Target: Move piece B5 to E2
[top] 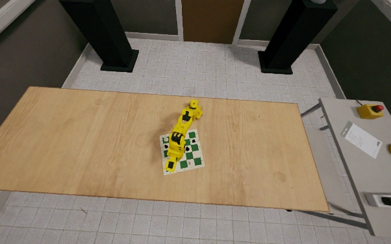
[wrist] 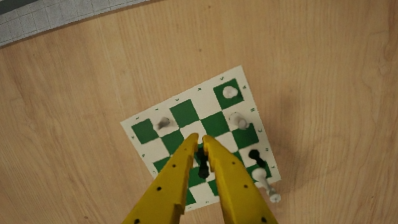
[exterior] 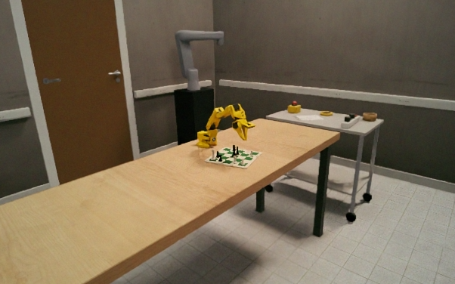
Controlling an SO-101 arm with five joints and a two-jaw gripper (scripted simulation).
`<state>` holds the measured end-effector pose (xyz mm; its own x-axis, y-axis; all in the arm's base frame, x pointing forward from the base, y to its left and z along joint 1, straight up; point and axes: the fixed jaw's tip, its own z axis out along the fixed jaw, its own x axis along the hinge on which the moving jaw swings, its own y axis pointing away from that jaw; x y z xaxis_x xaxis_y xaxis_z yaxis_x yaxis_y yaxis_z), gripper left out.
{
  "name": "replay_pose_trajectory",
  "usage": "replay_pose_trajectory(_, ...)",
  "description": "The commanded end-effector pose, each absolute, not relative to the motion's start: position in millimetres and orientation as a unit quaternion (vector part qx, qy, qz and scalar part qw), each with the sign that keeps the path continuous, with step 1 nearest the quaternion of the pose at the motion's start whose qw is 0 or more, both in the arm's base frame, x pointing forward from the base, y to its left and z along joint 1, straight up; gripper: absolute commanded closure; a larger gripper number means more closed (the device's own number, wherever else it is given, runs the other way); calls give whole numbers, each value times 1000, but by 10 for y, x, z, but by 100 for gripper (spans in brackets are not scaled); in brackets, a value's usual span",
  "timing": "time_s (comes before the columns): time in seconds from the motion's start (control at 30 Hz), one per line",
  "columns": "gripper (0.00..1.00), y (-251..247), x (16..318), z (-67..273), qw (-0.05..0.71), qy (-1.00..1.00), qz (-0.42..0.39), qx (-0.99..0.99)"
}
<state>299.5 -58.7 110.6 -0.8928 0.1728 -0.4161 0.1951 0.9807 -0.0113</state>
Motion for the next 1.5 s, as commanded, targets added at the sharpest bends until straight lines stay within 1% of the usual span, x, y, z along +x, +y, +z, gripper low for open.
replay_pose_trajectory(0.0,100,-552,2994,1078,202,975,-23,92)
replay_pose_trajectory(0.37,100,-552,2994,1077,202,975,-23,92)
replay_pose_trajectory(0.6,100,-520,2997,990,187,978,-20,87)
replay_pose_trajectory(1.03,100,-518,2998,970,184,979,-20,86)
replay_pose_trajectory(1.2,100,-519,3002,893,173,981,-19,86)
replay_pose_trajectory(1.4,100,-521,3014,715,152,985,-17,85)
replay_pose_trajectory(1.47,100,-521,3014,715,152,985,-17,85)
